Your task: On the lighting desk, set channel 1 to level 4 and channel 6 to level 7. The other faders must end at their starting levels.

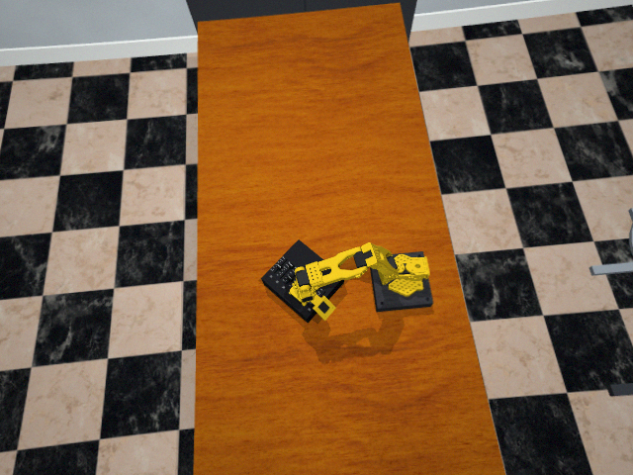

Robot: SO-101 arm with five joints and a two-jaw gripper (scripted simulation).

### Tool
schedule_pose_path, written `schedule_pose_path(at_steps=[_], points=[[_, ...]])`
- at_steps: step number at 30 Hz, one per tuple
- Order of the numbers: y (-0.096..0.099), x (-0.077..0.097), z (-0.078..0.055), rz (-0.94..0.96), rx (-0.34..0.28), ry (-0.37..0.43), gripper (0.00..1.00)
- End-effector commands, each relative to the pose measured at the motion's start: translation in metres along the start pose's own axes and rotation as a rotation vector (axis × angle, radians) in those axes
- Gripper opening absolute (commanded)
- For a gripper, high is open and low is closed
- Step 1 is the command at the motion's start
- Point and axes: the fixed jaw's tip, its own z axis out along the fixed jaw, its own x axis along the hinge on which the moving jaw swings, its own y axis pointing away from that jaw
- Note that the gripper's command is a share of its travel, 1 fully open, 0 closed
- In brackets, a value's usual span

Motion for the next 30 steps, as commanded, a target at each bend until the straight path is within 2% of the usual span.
schedule_pose_path(at_steps=[1,30], points=[[0.0038,0.0021,-0.0009,0.007,0.003,0.001,0.00],[0.0079,0.0020,-0.0008,0.007,0.003,0.001,0.00]])
